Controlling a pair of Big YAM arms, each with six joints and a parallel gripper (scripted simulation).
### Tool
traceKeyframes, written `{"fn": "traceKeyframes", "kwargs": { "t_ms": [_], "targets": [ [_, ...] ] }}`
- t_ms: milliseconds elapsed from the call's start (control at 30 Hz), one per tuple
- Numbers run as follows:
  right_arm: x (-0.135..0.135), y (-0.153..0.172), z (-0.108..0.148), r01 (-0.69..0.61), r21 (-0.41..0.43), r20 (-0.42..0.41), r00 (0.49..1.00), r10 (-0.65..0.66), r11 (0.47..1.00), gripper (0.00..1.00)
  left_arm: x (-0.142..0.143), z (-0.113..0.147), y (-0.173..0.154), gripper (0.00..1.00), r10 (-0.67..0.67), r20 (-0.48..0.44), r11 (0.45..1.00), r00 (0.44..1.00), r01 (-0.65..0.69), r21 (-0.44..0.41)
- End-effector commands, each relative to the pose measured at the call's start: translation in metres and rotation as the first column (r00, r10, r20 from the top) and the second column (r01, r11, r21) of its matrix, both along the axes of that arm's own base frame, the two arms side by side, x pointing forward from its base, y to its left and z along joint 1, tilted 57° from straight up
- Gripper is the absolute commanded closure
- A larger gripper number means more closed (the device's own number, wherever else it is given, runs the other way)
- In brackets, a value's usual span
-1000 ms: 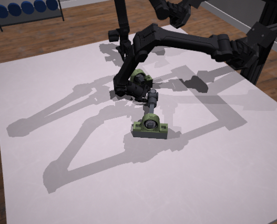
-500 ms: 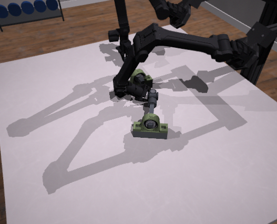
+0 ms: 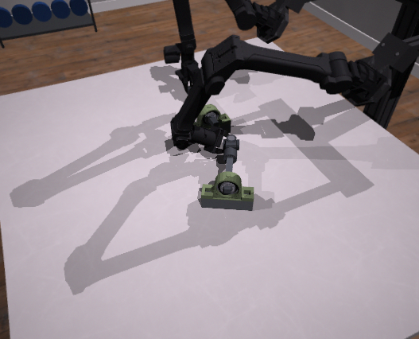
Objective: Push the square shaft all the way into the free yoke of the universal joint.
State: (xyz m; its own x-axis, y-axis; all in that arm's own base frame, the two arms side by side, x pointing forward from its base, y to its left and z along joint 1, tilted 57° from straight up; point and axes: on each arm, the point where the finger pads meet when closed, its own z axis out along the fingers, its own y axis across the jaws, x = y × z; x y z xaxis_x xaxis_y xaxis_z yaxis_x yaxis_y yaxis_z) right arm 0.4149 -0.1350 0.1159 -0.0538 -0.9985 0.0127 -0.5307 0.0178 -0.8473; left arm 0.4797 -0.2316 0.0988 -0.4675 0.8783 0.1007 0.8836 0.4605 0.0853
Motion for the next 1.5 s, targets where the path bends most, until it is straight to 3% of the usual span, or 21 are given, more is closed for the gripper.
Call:
{"fn": "traceKeyframes", "kwargs": {
  "t_ms": [0, 933, 1467],
  "targets": [
    [0.002, 0.001, 0.001, -0.002, 0.001, 0.006, 1.0, 0.002, 1.0, 0.81, -0.001, 0.006, 0.006, 0.53, -0.066, -0.032, 0.998, 0.997, 0.065, -0.016],
    [0.002, 0.001, 0.001, -0.002, 0.001, 0.006, 1.0, 0.002, 1.0, 0.81, -0.016, -0.001, -0.004, 0.53, -0.265, -0.163, 0.957, 0.95, 0.239, -0.166],
    [0.002, 0.001, 0.001, -0.002, 0.001, 0.006, 1.0, 0.002, 1.0, 0.81, -0.025, 0.004, -0.006, 0.53, -0.391, -0.216, 0.903, 0.894, 0.329, -0.275]
  ]
}}
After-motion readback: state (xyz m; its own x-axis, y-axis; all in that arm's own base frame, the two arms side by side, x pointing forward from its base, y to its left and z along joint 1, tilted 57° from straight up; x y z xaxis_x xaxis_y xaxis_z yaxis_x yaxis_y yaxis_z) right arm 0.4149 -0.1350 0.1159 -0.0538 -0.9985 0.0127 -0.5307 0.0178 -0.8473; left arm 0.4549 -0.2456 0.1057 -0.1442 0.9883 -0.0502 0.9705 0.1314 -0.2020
